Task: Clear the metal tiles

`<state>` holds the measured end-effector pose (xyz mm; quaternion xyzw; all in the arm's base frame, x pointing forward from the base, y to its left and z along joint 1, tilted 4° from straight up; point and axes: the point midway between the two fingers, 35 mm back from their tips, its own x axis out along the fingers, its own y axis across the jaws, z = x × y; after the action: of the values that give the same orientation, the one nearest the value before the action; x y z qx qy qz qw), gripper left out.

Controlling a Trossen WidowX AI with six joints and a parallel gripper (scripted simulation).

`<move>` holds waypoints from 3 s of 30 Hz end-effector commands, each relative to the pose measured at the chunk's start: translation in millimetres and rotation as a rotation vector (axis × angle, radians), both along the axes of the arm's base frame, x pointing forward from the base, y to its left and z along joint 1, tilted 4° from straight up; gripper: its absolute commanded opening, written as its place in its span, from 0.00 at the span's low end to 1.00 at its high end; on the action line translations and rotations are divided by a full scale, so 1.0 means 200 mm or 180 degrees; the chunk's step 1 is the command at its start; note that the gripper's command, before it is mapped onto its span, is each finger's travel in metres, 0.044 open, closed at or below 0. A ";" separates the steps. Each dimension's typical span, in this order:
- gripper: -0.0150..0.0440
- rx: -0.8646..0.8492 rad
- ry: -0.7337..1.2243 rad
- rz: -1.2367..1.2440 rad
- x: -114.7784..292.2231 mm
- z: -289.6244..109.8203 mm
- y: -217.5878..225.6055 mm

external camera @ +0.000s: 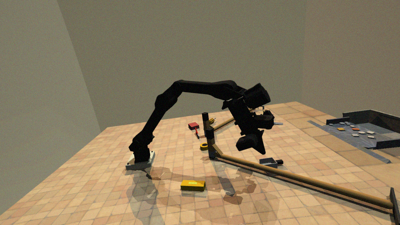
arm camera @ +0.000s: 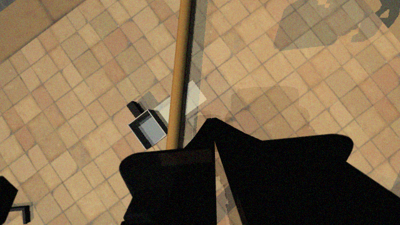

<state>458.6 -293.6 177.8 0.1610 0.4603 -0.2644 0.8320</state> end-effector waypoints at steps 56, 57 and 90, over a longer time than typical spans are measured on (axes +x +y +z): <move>0.25 0.0000 0.0122 0.0192 0.08 -0.53 0.02; 0.25 0.0000 0.0122 0.0192 0.08 -0.53 0.02; 0.25 0.0007 0.0119 0.0193 0.20 -0.53 0.13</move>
<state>493.8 -270.7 68.8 0.1433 0.4859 -0.2412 0.8278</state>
